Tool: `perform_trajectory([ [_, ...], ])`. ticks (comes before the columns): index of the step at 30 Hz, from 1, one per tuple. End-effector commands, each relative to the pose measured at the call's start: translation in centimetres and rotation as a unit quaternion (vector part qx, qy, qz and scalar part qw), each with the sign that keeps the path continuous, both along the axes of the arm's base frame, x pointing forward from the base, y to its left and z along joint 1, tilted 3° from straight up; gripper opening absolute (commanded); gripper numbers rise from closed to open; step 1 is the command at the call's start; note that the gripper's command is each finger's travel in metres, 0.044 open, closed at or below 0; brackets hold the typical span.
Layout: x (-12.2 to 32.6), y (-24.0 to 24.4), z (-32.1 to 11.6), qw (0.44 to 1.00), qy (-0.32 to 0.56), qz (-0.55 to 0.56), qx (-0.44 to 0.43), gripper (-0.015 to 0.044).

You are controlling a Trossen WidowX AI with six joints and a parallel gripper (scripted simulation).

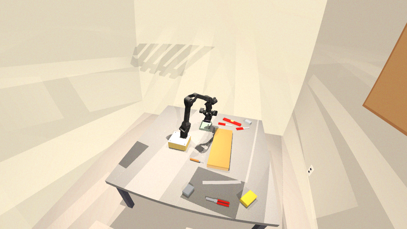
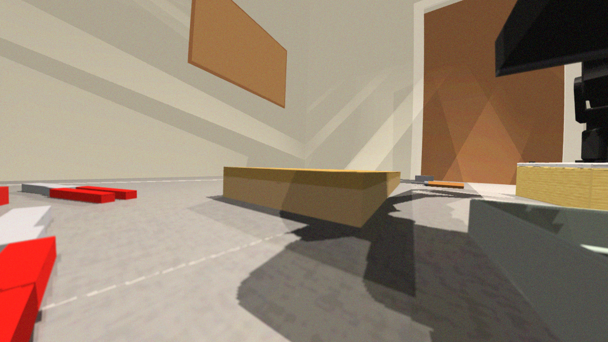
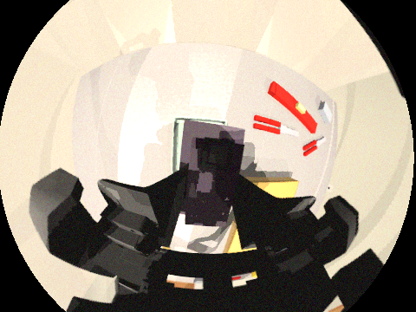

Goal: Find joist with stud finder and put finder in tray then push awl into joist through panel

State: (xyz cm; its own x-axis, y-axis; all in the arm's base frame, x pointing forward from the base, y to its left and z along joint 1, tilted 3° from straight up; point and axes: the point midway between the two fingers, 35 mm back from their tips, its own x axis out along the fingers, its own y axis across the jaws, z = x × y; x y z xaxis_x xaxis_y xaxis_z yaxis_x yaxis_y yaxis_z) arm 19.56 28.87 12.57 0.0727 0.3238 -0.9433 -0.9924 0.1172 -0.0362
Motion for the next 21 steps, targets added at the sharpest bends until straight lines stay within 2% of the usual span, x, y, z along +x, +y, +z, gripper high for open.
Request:
perform_trajectory([
  [1,-1.9,0.9,0.3,1.0,-0.006,0.026,0.006,0.0],
  [21,-1.6,1.4,-2.8,1.0,-0.006,0.028,0.006,0.0],
])
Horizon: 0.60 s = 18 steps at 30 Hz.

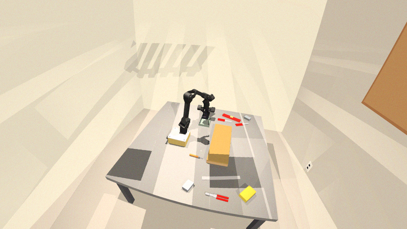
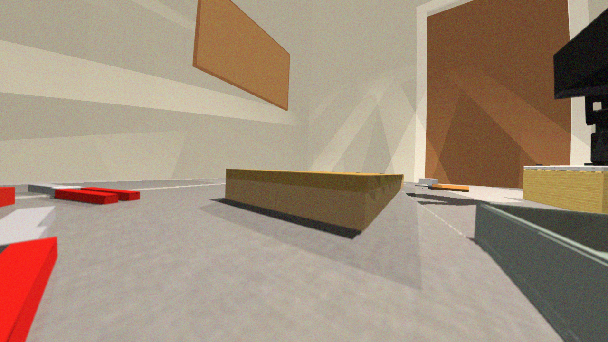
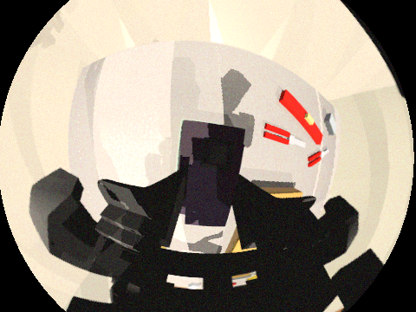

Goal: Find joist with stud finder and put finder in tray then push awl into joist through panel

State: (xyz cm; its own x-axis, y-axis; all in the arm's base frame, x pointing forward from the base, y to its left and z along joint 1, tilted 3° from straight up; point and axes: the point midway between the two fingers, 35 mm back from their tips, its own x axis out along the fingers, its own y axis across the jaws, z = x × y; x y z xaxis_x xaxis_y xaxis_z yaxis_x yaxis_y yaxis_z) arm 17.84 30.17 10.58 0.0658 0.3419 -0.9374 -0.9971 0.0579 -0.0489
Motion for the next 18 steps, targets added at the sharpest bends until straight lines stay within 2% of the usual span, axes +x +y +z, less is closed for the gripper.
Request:
perform_trajectory([
  [1,0.1,0.1,-1.0,1.0,0.001,-0.002,-0.002,0.0],
  [18,0.2,0.3,-4.4,1.0,0.001,-0.002,-0.002,0.0],
])
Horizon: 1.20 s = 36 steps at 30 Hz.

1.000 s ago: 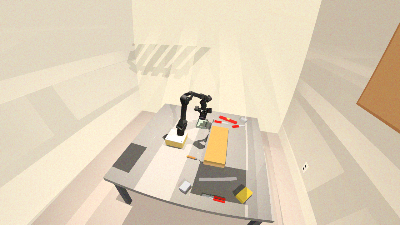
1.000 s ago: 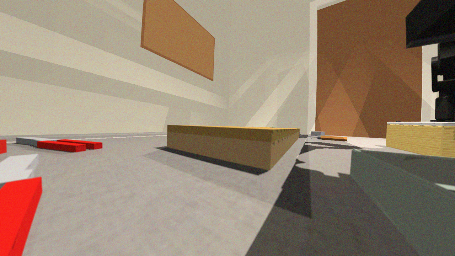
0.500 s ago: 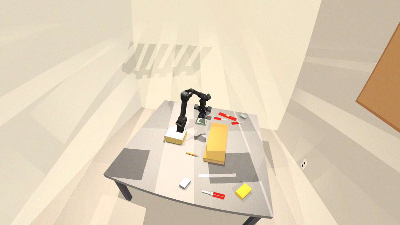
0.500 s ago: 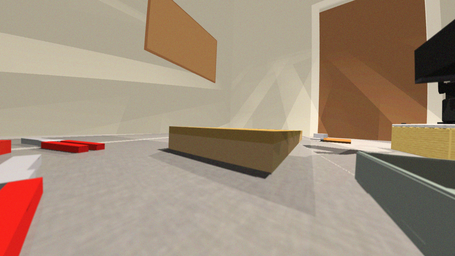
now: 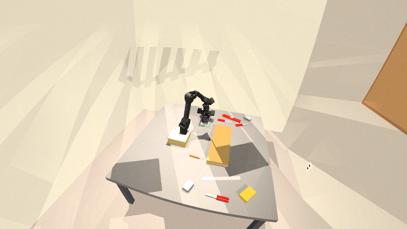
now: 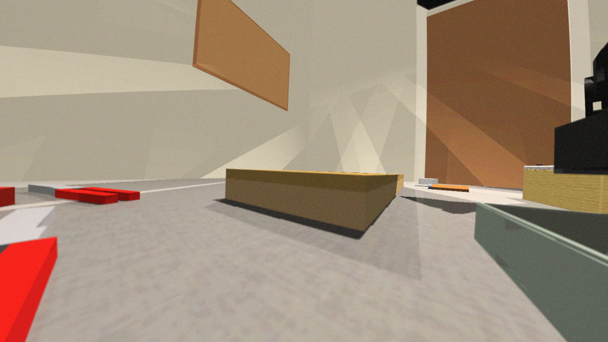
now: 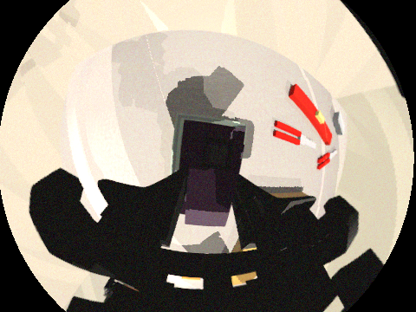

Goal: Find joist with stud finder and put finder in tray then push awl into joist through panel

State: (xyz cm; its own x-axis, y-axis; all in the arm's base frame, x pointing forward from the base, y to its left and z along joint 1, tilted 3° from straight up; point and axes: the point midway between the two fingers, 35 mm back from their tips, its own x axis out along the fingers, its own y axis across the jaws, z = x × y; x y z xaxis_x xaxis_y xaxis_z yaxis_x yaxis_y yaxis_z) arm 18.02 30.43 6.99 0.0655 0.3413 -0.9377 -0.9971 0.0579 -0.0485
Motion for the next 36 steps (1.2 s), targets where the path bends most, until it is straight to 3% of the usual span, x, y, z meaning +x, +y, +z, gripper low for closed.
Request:
perform_trajectory([
  [1,0.0,0.0,-1.0,1.0,0.001,-0.002,-0.002,0.0],
  [28,0.1,0.0,-4.2,1.0,0.001,-0.002,-0.002,0.0],
  [36,0.0,0.0,-4.1,1.0,0.002,0.0,-0.002,0.021],
])
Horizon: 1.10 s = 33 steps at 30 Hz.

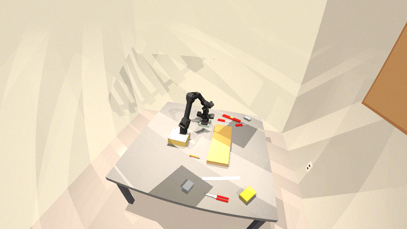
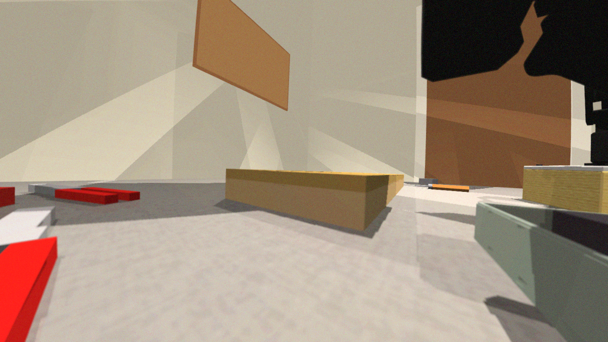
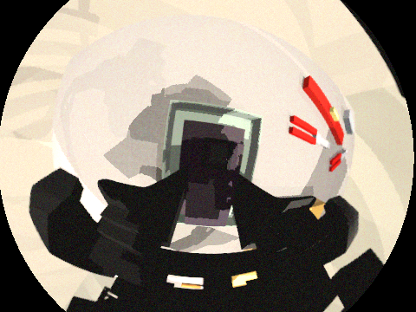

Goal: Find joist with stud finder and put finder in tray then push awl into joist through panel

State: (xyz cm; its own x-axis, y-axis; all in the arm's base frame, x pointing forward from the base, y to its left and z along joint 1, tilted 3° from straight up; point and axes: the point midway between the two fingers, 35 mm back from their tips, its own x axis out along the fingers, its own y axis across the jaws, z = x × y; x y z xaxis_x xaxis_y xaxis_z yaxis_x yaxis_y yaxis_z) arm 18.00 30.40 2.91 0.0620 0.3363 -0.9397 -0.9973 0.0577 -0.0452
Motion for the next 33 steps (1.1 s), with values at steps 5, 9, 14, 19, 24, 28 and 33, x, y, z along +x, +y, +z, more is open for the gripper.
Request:
perform_trajectory([
  [5,0.0,0.0,0.3,1.0,0.0,0.0,0.0,0.0341],
  [9,0.1,0.1,3.8,1.0,0.0,0.0,0.001,0.044],
  [14,-0.5,-0.6,9.6,1.0,0.0,0.0,0.0,0.044],
  [19,0.9,-0.9,8.0,1.0,-0.002,-0.017,0.001,0.044],
  [24,6.1,-6.2,6.9,0.993,0.003,-0.116,-0.015,0.044],
  [28,8.7,-11.0,6.3,0.985,0.011,-0.168,-0.022,0.044],
  [33,11.9,-18.5,5.1,0.963,0.02,-0.265,-0.044,0.044],
])
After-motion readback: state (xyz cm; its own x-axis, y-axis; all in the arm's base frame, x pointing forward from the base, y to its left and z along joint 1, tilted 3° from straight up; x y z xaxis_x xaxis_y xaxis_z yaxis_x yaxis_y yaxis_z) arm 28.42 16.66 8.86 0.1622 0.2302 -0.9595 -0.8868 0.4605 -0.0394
